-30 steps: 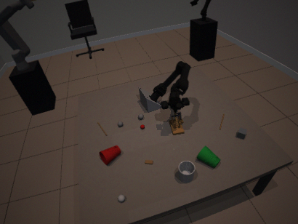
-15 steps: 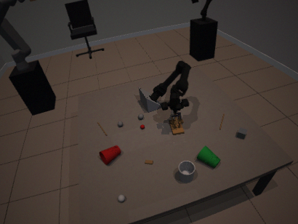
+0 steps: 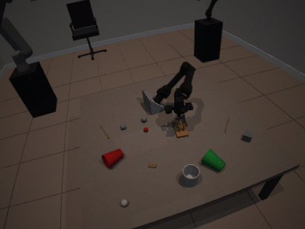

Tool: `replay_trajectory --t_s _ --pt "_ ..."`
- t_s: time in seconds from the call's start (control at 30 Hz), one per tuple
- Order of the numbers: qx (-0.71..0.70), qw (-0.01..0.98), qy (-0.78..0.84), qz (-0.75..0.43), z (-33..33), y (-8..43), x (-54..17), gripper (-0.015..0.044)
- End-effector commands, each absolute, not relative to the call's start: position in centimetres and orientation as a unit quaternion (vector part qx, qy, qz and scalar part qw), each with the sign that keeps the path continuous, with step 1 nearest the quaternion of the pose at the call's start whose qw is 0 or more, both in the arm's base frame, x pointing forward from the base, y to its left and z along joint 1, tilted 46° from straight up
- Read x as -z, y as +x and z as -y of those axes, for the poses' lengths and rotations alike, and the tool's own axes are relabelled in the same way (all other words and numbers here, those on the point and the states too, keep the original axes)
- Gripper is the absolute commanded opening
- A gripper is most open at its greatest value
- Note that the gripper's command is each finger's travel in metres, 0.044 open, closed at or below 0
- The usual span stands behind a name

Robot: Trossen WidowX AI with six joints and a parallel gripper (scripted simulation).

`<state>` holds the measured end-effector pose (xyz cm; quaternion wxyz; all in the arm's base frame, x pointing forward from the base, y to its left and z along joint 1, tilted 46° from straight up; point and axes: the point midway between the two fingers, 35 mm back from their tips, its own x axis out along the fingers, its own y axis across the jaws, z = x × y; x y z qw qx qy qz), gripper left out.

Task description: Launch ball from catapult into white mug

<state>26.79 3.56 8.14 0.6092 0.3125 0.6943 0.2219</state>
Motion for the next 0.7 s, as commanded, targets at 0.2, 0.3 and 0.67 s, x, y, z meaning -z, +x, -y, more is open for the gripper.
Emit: replay_trajectory --t_s 0.2,0.3,0.67 --pt "-0.223 0.609 0.313 -0.694 -4.7 25.9 -7.5 0.0000" --pt "-0.223 0.609 0.313 -0.694 -5.0 25.8 -7.2 0.0000" --pt "-0.223 0.609 0.313 -0.694 -6.1 25.4 -6.1 0.0000"
